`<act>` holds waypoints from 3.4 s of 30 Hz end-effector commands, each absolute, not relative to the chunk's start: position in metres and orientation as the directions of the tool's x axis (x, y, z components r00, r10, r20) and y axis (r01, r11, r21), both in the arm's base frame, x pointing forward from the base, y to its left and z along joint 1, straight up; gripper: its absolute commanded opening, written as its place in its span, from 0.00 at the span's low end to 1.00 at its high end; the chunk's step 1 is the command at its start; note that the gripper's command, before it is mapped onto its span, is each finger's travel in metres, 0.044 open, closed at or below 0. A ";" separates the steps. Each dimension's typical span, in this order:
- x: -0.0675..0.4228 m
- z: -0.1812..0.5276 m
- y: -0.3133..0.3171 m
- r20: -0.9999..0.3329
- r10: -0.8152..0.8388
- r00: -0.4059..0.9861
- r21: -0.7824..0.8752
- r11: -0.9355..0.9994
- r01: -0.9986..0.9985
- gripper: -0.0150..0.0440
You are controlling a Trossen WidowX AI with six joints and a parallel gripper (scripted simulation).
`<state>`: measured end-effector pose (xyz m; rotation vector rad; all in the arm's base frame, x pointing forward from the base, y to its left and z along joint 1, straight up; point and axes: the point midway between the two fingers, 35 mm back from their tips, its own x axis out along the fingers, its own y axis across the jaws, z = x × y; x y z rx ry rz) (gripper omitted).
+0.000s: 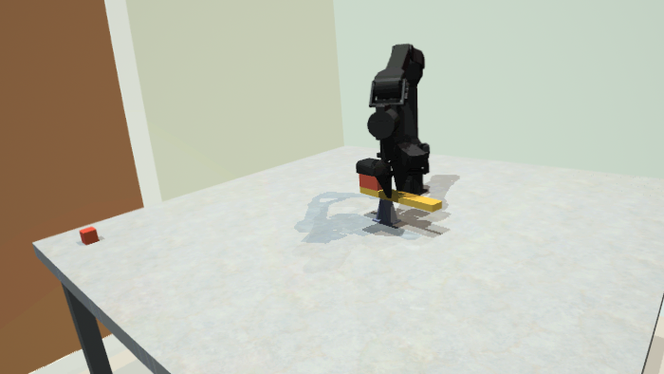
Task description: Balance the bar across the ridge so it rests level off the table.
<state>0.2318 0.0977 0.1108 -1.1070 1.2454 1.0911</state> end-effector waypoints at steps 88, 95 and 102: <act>0.232 0.111 0.098 -1.000 0.010 0.027 -0.025 0.142 -0.990 0.57; 0.232 0.111 0.098 -1.000 0.010 0.027 -0.025 0.142 -0.990 0.70; 0.232 0.111 0.098 -1.000 0.010 0.027 -0.025 0.142 -0.990 1.00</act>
